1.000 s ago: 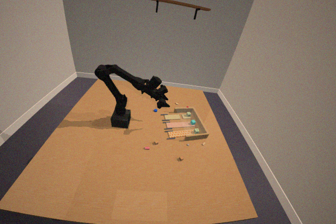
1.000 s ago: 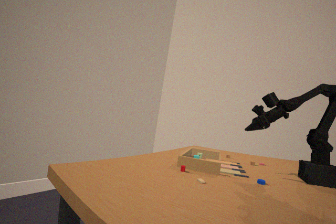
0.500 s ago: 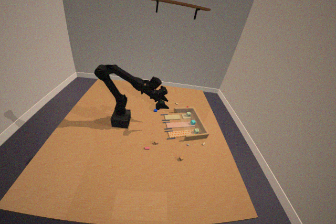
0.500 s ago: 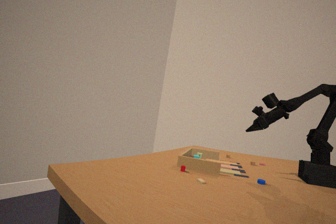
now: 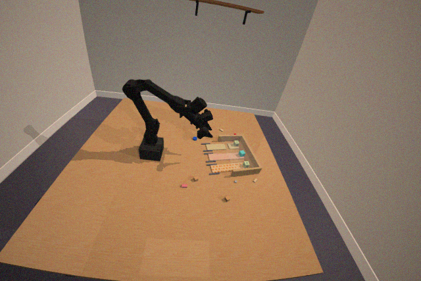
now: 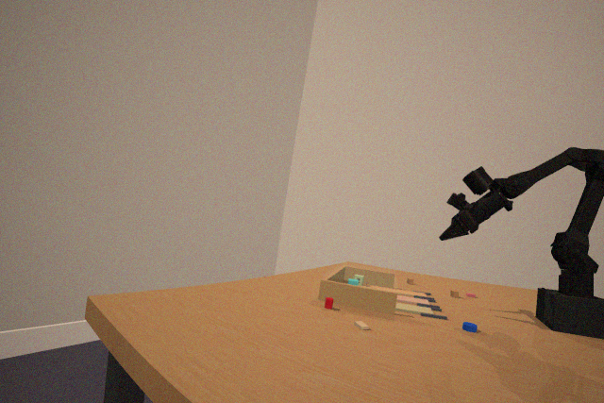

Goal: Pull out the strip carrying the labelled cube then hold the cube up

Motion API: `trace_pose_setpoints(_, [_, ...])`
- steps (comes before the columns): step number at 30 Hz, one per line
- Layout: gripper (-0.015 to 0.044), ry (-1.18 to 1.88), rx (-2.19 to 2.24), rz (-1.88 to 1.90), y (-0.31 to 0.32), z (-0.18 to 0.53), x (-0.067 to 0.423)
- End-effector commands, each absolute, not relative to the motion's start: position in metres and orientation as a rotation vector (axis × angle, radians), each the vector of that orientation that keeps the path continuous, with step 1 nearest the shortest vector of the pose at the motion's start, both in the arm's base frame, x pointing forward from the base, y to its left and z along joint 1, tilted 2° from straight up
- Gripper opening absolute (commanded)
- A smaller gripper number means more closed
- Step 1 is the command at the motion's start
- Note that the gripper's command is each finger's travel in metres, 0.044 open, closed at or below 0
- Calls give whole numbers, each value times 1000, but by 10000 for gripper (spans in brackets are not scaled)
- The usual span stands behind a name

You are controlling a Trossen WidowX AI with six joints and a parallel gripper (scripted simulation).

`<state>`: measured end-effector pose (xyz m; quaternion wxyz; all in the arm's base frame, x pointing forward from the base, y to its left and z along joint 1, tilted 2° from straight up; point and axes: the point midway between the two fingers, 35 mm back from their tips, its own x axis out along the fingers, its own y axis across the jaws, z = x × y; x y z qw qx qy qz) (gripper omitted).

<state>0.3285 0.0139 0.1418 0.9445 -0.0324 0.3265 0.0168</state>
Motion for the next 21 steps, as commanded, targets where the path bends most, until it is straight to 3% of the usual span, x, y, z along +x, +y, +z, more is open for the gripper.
trace_pose_setpoints(1, [216, 794, -115, 22, 1, 137, 351])
trace_pose_setpoints(9, [6, 1112, -190, 41, -32, 108, 392])
trace_pose_setpoints(21, [0, 1519, -209, 149, -84, 46, 417])
